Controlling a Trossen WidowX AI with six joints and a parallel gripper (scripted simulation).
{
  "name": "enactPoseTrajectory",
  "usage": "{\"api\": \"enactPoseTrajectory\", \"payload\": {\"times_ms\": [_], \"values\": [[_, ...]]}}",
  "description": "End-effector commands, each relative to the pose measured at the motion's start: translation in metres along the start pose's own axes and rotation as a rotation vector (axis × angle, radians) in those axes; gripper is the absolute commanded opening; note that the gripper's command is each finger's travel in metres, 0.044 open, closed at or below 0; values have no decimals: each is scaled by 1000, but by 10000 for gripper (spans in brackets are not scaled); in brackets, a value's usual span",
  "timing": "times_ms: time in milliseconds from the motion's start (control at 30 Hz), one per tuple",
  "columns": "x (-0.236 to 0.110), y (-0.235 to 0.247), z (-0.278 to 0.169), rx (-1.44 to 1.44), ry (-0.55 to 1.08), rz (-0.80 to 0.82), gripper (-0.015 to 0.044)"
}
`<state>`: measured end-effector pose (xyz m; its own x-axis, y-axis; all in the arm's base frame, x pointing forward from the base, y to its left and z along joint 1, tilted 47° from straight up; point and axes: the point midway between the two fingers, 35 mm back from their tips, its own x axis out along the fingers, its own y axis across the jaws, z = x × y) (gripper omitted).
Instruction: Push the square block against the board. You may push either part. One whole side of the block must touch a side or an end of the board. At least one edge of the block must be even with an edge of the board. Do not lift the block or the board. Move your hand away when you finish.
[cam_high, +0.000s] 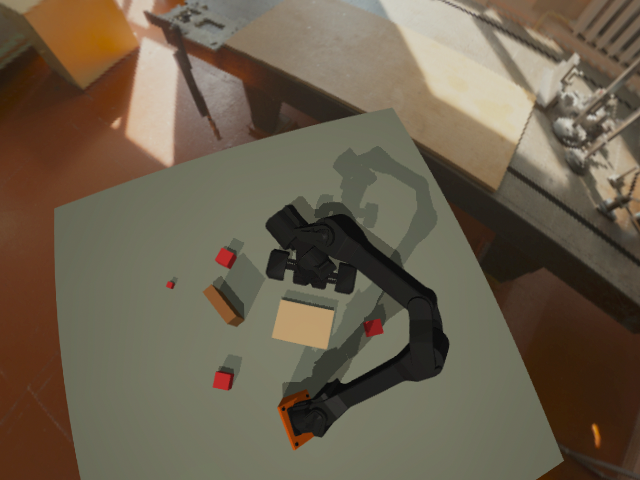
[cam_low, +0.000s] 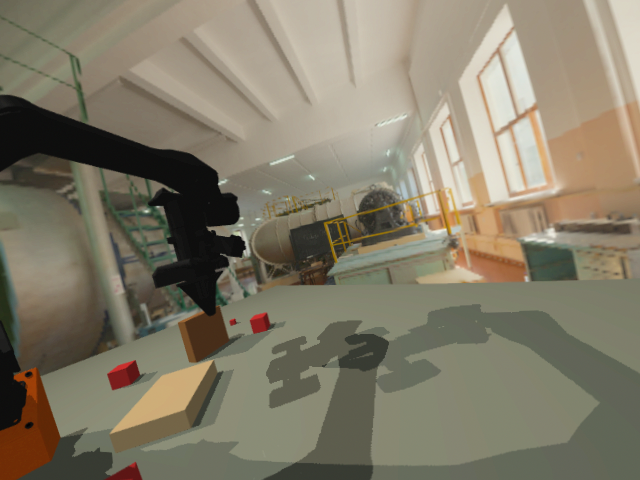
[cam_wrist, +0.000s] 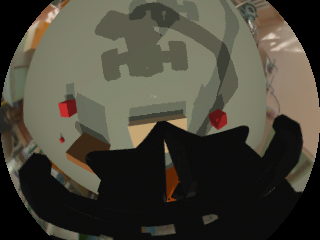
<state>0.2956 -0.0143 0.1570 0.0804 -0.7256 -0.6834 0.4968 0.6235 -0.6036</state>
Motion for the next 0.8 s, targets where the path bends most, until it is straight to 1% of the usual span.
{"api": "enactPoseTrajectory", "payload": {"times_ms": [0, 167, 767], "values": [[0, 1, -1, 4, 4, 2, 0], [0, 3, -1, -19, 4, 3, 0], [-7, 69, -16, -623, 4, 34, 0]]}}
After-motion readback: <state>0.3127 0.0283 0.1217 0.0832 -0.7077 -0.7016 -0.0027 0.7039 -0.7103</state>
